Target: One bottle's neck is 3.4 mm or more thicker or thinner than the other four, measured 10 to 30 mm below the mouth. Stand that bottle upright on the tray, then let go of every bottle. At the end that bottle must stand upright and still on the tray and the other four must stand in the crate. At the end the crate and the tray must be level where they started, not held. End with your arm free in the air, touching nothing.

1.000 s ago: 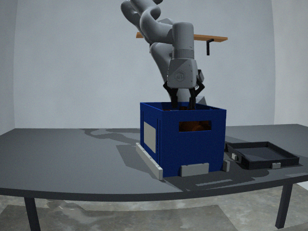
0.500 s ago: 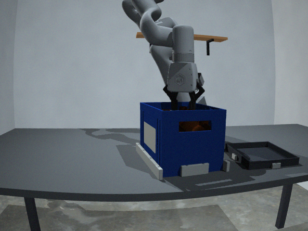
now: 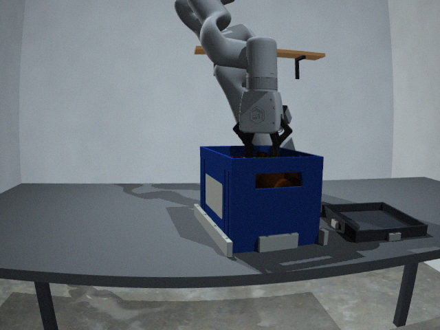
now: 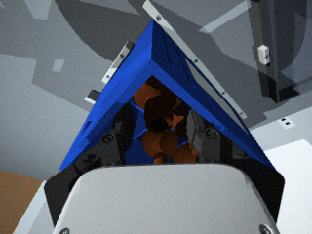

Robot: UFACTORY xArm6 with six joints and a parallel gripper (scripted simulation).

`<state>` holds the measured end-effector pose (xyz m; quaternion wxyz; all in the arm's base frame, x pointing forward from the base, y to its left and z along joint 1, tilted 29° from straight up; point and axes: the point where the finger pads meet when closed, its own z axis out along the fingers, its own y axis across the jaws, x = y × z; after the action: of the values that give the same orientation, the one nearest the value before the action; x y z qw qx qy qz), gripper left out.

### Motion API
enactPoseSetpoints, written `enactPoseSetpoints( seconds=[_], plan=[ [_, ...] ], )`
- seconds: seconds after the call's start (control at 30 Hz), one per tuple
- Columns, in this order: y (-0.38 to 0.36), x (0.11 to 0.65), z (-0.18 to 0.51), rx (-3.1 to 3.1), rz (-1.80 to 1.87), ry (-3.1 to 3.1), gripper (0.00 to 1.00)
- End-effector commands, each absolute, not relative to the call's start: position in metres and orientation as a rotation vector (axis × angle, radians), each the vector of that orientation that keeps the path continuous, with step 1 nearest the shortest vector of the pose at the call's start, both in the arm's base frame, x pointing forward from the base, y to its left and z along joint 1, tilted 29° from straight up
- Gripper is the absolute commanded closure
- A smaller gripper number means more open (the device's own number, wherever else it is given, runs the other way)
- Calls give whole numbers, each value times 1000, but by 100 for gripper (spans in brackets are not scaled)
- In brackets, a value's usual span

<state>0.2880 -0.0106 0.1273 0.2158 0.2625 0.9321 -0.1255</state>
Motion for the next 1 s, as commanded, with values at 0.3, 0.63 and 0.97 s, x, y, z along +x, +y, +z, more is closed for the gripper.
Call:
enactPoseSetpoints(
  seconds=[0.3, 0.63, 0.97],
  plan=[
    [-10, 289, 128, 727, -346, 2582, 100],
    [-10, 289, 128, 727, -346, 2582, 100],
    [-10, 289, 128, 727, -346, 2582, 100]
  ],
)
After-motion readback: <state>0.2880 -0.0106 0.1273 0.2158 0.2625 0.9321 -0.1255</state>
